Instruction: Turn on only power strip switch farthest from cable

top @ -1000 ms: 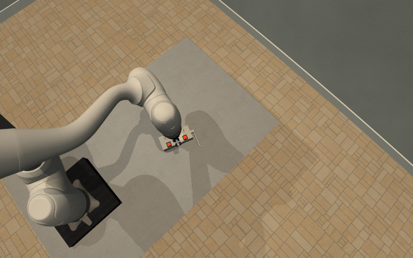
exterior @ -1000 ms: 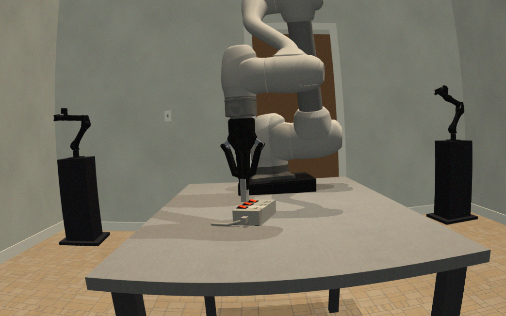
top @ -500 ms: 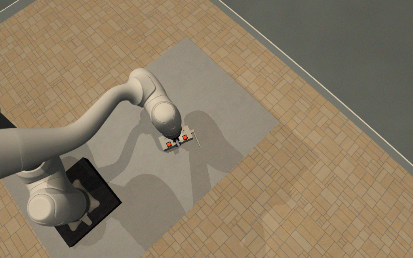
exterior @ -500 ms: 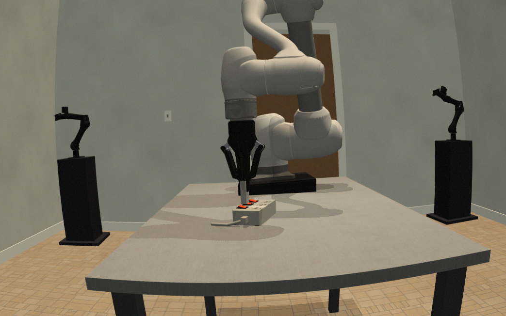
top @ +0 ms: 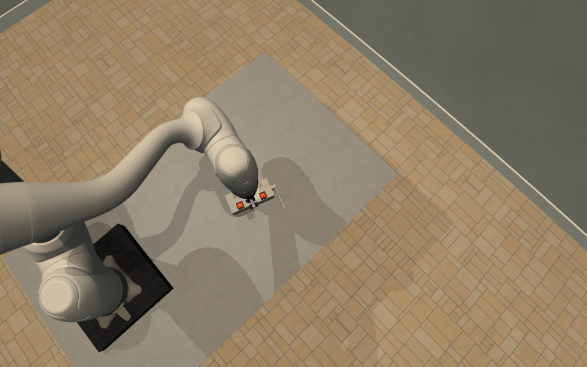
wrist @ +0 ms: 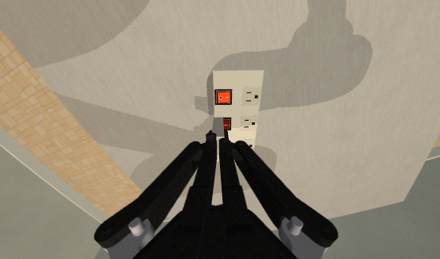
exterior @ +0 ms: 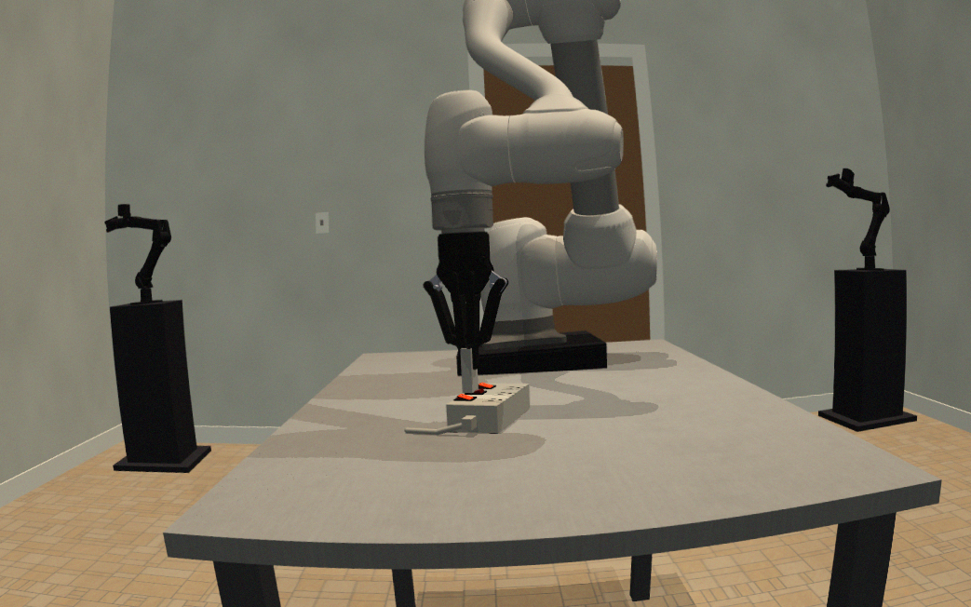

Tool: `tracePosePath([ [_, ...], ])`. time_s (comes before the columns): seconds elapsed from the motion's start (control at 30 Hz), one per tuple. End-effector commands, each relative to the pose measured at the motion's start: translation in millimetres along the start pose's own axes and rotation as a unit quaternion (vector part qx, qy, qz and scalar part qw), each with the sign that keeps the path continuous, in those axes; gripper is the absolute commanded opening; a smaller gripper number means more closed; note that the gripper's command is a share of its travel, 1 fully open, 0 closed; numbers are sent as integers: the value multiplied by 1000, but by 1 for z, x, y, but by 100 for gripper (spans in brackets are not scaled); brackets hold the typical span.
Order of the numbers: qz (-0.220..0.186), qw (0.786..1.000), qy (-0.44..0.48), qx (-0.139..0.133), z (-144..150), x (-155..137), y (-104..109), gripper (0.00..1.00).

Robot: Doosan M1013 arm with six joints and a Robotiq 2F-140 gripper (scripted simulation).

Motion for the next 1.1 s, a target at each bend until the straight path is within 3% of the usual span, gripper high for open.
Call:
tracePosePath([
  [0.0,0,1000,0,0,0,0,0,0],
  [0.4,0,1000,0,0,0,0,2,0],
  [0.77,0,1000,0,0,0,0,31,0],
  [1.07,0,1000,0,0,0,0,39,0],
])
Point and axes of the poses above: the point where the finger pads meet when closed, its own y axis back along the fingers, its own z axis across the jaws, x = y × z, the point moved 9 cm from there along y, back along the fingers, and after that the axes turned 9 degrees about y, right-handed, at the moved point
